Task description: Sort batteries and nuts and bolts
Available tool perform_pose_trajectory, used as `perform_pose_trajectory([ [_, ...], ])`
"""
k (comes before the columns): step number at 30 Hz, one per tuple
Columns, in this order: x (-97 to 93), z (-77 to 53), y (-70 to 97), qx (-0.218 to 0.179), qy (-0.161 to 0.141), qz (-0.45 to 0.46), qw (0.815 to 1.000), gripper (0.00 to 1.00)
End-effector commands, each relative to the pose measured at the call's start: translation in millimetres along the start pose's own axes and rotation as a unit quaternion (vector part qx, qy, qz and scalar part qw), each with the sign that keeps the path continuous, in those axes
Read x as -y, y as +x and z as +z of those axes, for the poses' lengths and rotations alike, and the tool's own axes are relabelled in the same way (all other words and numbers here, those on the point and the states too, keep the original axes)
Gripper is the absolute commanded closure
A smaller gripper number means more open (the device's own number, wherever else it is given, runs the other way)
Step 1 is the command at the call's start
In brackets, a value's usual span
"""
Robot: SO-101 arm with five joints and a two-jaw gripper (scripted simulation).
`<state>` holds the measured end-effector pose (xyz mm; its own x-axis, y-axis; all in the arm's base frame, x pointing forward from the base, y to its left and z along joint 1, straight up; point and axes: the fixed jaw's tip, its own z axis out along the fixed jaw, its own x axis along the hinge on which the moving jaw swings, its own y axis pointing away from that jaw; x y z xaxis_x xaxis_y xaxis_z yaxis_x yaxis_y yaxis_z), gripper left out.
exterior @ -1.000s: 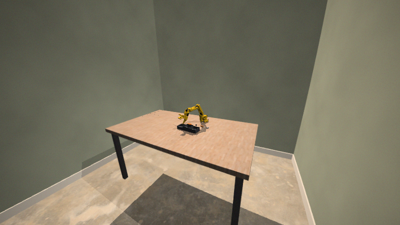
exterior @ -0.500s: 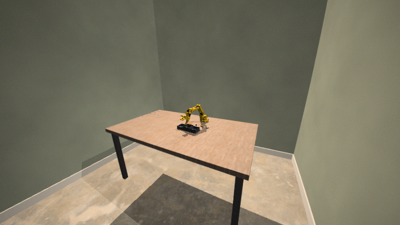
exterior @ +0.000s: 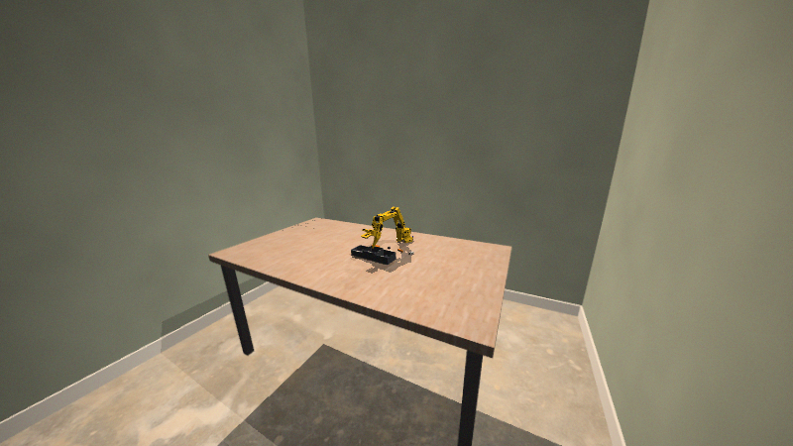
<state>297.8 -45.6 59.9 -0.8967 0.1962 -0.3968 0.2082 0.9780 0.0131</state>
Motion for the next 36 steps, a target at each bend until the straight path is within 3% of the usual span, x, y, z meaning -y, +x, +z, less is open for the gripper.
perform_pose_trajectory([
  [1, -4.1, -21.0, -18.3, 0.05, -0.005, 0.001, 0.999, 0.0],
  [16, -4.1, -21.0, -18.3, 0.05, -0.005, 0.001, 0.999, 0.0],
  [17, -10.3, -33.3, -23.1, 0.068, -0.011, 0.003, 0.998, 0.0],
  [36, -10.3, -33.3, -23.1, 0.068, -0.011, 0.003, 0.998, 0.0],
])
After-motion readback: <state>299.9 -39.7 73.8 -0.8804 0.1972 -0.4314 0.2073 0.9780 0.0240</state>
